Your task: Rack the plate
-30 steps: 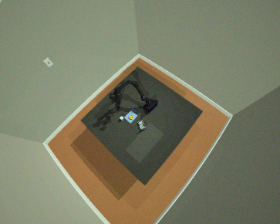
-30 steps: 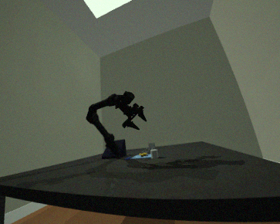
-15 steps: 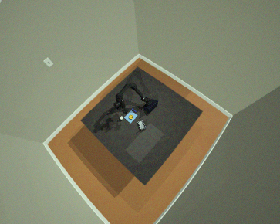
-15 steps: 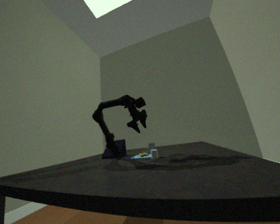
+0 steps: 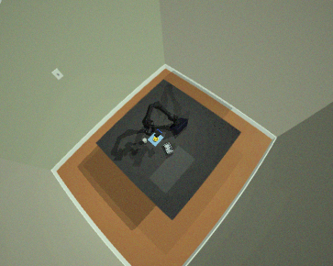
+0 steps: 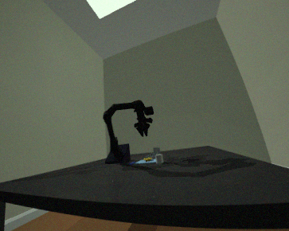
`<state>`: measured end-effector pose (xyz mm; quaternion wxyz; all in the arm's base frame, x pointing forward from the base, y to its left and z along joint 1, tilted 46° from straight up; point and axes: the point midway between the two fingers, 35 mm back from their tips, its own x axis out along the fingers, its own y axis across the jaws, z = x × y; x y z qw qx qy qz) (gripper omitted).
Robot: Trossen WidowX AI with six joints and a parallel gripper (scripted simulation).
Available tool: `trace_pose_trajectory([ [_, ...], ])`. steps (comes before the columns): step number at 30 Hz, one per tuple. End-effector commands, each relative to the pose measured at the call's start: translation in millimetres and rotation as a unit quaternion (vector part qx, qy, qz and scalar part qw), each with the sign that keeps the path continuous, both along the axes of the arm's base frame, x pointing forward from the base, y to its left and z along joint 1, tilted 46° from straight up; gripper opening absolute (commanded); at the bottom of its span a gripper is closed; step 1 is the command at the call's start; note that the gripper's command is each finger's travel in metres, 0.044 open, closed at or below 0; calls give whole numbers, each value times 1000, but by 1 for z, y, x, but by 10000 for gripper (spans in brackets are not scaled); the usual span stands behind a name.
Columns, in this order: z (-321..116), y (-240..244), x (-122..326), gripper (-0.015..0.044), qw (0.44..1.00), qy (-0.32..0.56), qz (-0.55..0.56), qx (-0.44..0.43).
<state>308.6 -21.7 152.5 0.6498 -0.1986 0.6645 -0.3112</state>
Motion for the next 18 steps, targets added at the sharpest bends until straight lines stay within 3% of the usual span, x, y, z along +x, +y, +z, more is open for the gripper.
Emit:
trace_pose_trajectory([
  [1, -5, 5, -5, 400, 999, 32, 18, -28],
  [6, -7, 3, -5, 400, 999, 31, 17, -27],
  [13, -81, -66, -10, 400, 999, 24, -14, -25],
  [18, -86, -76, -13, 400, 999, 23, -18, -26],
])
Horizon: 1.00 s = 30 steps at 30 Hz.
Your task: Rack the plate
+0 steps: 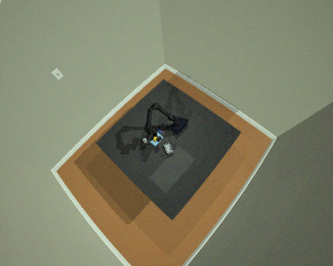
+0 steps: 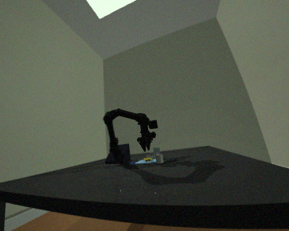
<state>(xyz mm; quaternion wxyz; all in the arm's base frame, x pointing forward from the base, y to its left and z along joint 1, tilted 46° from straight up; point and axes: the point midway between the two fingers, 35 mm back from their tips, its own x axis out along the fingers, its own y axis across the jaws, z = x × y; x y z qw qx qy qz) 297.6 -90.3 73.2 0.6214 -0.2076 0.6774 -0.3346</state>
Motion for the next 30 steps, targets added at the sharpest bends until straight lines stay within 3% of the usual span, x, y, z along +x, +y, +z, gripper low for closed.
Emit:
trace_pose_trajectory([
  [1, -7, -7, -2, 400, 1000, -2, 3, -2],
  [30, -36, -40, -7, 400, 1000, -2, 3, -3],
])
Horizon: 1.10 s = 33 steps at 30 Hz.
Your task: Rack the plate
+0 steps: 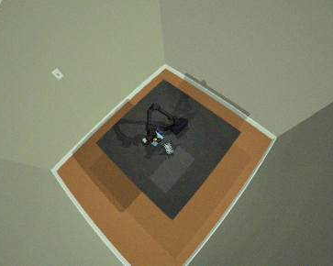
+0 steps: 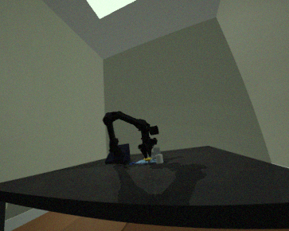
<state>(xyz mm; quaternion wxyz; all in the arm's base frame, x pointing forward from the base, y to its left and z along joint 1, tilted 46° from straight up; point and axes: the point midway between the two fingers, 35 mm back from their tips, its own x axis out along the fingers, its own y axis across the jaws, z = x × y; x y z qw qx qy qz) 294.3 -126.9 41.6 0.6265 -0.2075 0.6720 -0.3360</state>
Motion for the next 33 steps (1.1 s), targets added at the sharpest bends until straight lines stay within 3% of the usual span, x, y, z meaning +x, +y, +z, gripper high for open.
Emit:
trace_pose_trajectory([
  [1, -6, -5, -4, 400, 1000, 5, 1, -1],
  [10, -13, -14, -7, 400, 1000, 5, 1, -2],
  [12, -13, -14, -7, 348, 1000, 5, 1, -2],
  [18, -13, -14, -7, 348, 1000, 5, 1, -2],
  [29, -13, -14, -7, 275, 1000, 5, 1, -2],
  [33, -9, -9, -4, 170, 1000, 6, 4, -1],
])
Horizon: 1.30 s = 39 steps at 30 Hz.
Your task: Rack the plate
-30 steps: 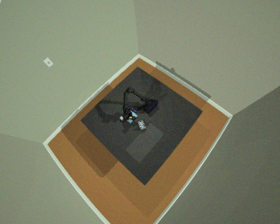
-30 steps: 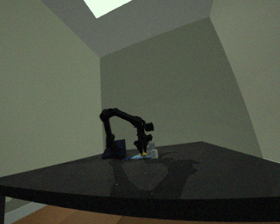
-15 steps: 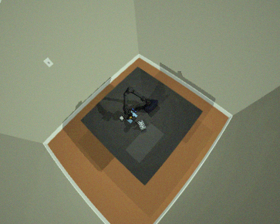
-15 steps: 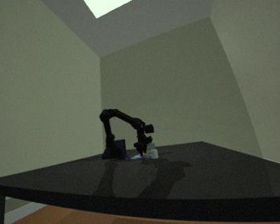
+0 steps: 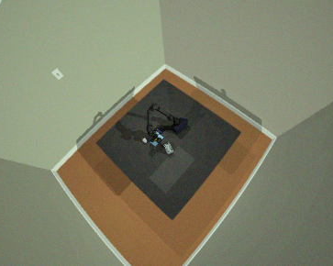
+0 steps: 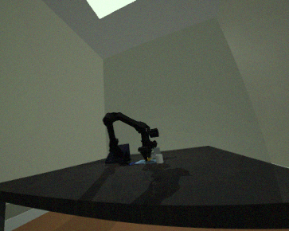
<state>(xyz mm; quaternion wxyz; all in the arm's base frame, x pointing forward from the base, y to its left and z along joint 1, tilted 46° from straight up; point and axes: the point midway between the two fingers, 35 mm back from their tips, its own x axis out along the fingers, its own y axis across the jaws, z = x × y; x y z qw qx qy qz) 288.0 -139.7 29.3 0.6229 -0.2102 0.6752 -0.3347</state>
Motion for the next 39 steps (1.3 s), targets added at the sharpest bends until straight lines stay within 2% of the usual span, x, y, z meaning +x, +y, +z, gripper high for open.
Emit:
trace_pose_trajectory([
  [1, 6, 7, 5, 143, 1000, 1, 5, 1],
  [7, 25, 28, 15, 0, 1000, 7, 17, 5],
  [39, 114, 123, 36, 0, 998, 34, 61, 5],
])
